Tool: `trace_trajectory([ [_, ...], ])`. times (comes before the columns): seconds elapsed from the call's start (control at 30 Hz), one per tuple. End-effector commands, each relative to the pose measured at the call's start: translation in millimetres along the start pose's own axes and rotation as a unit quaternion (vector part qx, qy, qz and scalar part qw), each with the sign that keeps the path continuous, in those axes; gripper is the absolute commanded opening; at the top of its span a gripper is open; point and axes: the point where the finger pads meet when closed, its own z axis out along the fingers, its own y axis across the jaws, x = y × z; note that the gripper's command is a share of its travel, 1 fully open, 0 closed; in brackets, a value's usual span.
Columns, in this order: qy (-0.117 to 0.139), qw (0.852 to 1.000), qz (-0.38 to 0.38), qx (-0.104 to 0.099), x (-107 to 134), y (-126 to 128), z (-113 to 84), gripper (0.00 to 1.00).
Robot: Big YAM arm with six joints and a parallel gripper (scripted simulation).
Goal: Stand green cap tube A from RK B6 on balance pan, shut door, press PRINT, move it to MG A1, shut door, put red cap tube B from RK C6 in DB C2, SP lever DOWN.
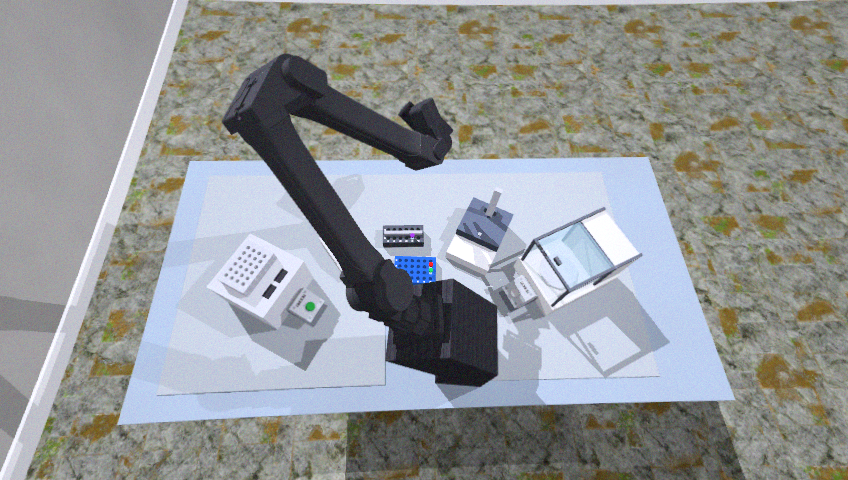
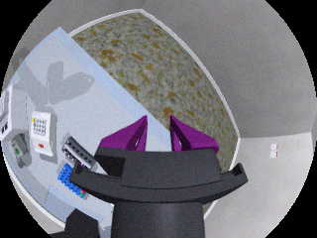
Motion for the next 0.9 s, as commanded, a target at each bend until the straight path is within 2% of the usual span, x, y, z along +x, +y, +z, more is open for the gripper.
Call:
trace_trajectory([
  [0.0, 0.022, 1.0, -0.004, -0.002, 11, -9, -18.5, 0.3],
  [0.07, 0.034, 0.999, 0.008, -0.008, 42, -5, -26.0, 0.3],
  [0.1, 0.034, 0.999, 0.008, -0.008, 42, -5, -26.4, 0.3],
  [0.13, 0.045, 0.999, 0.013, -0.014, 45, -6, -32.2, 0.3],
  [0.3, 0.07, 0.997, 0.03, -0.029, 81, -6, -58.5, 0.3],
  [0.33, 0.074, 0.996, 0.026, -0.03, 77, -20, -57.3, 0.3],
  [0.37, 0.08, 0.996, 0.03, -0.033, 84, -20, -62.8, 0.3],
  [0.4, 0.088, 0.994, 0.042, -0.039, 101, -7, -74.5, 0.3],
  [0.47, 0.088, 0.994, 0.042, -0.039, 101, -7, -74.5, 0.3],
  [0.5, 0.088, 0.995, 0.031, -0.037, 90, -25, -73.8, 0.3],
  [0.53, 0.097, 0.994, 0.038, -0.042, 102, -24, -78.4, 0.3],
  [0.57, 0.105, 0.993, 0.039, -0.045, 100, -28, -84.6, 0.3],
  [0.6, 0.116, 0.991, 0.05, -0.053, 116, -24, -88.6, 0.3],
  [0.67, 0.116, 0.991, 0.05, -0.053, 130, -25, -99.3, 0.3],
  [0.73, 0.136, 0.987, 0.061, -0.061, 143, -27, -109.9, 0.3],
  [0.77, 0.135, 0.987, 0.061, -0.062, 150, -26, -115.4, 0.3],
  [0.8, 0.151, 0.984, 0.068, -0.067, 157, -28, -120.9, 0.3],
  [0.87, 0.156, 0.983, 0.071, -0.071, 171, -28, -131.7, 0.3],
])
